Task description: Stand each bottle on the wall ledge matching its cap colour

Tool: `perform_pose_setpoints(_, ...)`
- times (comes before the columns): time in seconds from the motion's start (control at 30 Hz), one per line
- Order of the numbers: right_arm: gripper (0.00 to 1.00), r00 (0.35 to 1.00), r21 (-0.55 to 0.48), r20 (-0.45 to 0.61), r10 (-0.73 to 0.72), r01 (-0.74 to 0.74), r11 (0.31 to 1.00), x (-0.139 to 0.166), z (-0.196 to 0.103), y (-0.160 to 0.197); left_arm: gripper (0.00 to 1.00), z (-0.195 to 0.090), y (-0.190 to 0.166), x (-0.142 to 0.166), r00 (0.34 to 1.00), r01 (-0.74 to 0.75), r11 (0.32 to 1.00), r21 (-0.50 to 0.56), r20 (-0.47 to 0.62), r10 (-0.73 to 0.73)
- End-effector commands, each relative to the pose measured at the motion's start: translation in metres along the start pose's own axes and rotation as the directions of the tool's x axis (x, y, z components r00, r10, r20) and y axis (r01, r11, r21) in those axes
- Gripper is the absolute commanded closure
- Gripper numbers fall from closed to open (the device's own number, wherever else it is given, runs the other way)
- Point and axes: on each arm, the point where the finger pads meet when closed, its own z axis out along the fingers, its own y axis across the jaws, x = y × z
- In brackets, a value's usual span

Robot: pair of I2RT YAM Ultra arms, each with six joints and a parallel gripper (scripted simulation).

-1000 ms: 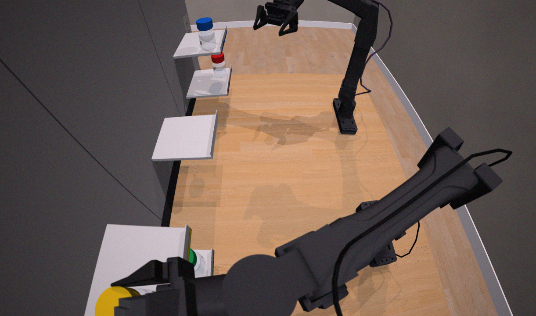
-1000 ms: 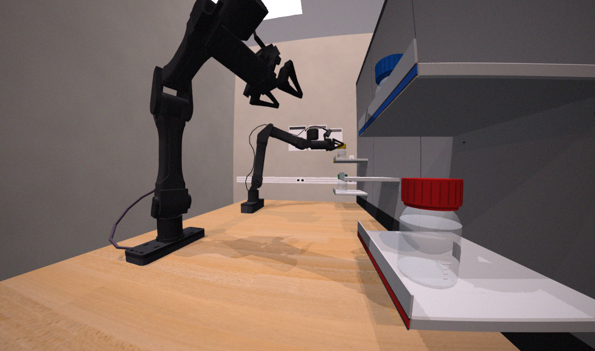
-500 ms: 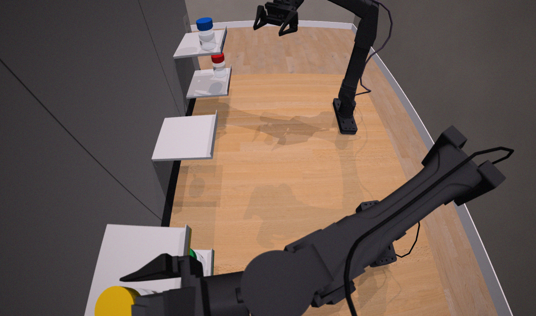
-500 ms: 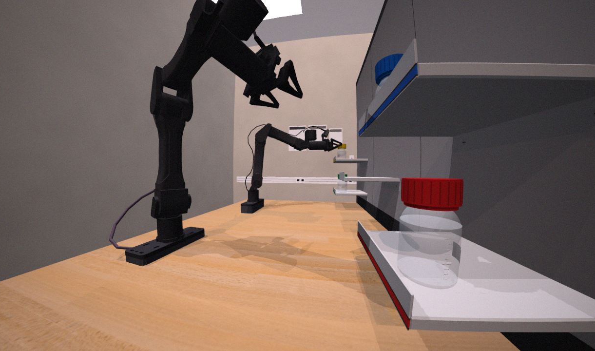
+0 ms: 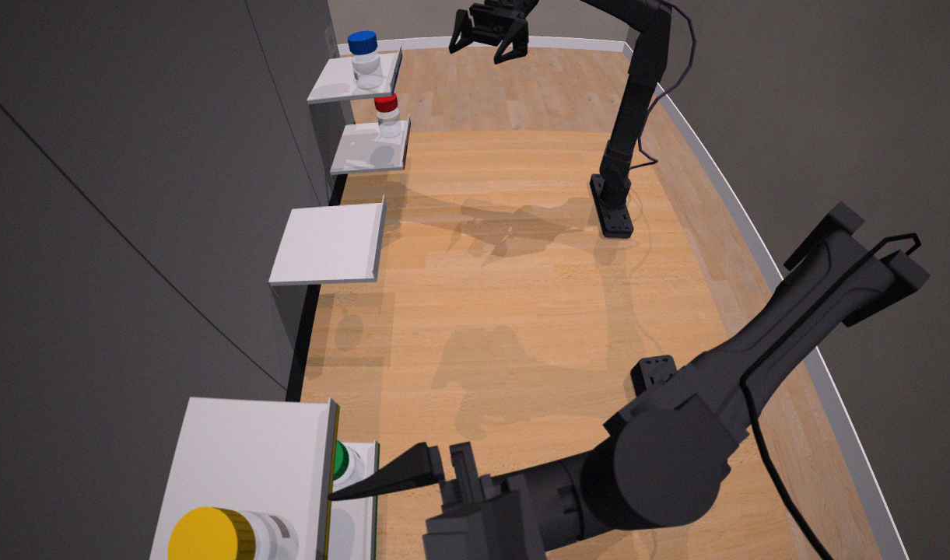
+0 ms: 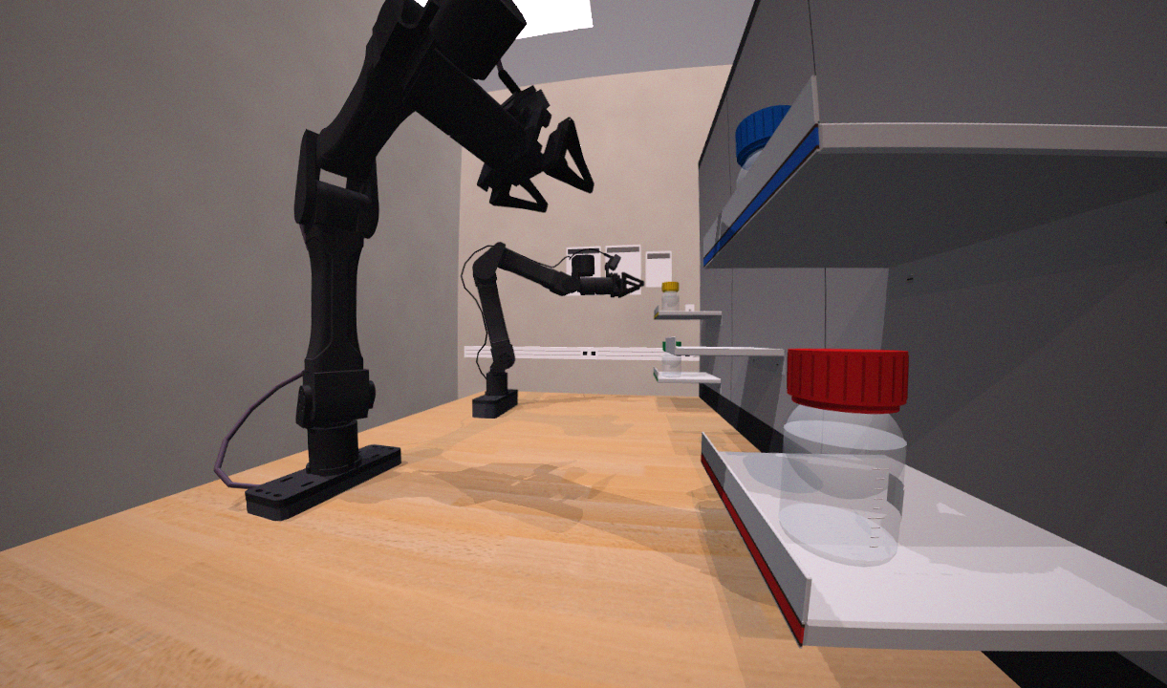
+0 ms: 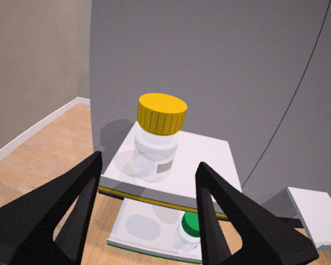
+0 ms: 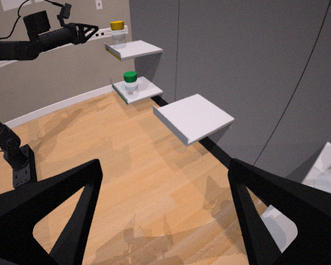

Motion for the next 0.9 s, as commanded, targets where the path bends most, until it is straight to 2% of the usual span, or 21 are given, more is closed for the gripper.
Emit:
perform_pose_setpoints(0.0, 0.11, 1.000, -0.007, 0.018, -0.007, 0.007, 1.000, -0.007, -0.003, 0.003, 0.30, -0.019, -0.005, 0.002, 1.000, 0.006, 1.000, 0.024, -0.017, -0.005)
perform_pose_setpoints(0.07, 0.11, 1.000, -0.007, 0.018, -0.007, 0.007, 1.000, -0.007, -0.003, 0.003, 0.30, -0.022, -0.008, -0.010, 1.000, -0.014, 0.999, 0.033, 0.015, 0.013)
perform_pose_setpoints(0.2, 0.11, 1.000, -0.007, 0.018, -0.007, 0.007, 1.000, -0.007, -0.003, 0.003, 0.30, -0.017, -0.007, -0.008, 1.000, -0.015, 1.000, 0.027, 0.012, 0.015)
perform_pose_setpoints(0.27, 0.11, 1.000, -0.007, 0.018, -0.007, 0.007, 1.000, -0.007, -0.003, 0.003, 0.07, -0.017, -0.008, 0.000, 1.000, -0.012, 0.999, 0.035, -0.022, 0.012)
perform_pose_setpoints(0.3, 0.11, 1.000, -0.007, 0.018, -0.007, 0.007, 1.000, -0.007, -0.003, 0.003, 0.00, -0.020, -0.008, 0.000, 0.999, -0.017, 0.999, 0.035, -0.035, 0.018)
perform_pose_setpoints(0.47, 0.11, 1.000, -0.007, 0.018, -0.007, 0.007, 1.000, -0.007, -0.003, 0.003, 0.00, -0.036, -0.006, -0.007, 0.989, -0.066, 0.997, 0.040, -0.129, 0.070)
perform_pose_setpoints(0.57, 0.11, 1.000, -0.007, 0.018, -0.007, 0.007, 1.000, -0.007, -0.003, 0.003, 0.00, -0.040, -0.006, -0.013, 0.987, -0.079, 0.996, 0.040, -0.139, 0.084)
perform_pose_setpoints(0.87, 0.11, 1.000, -0.007, 0.018, -0.007, 0.007, 1.000, -0.007, -0.003, 0.003, 0.00, -0.071, -0.001, -0.071, 0.973, -0.178, 0.984, 0.024, -0.146, 0.180)
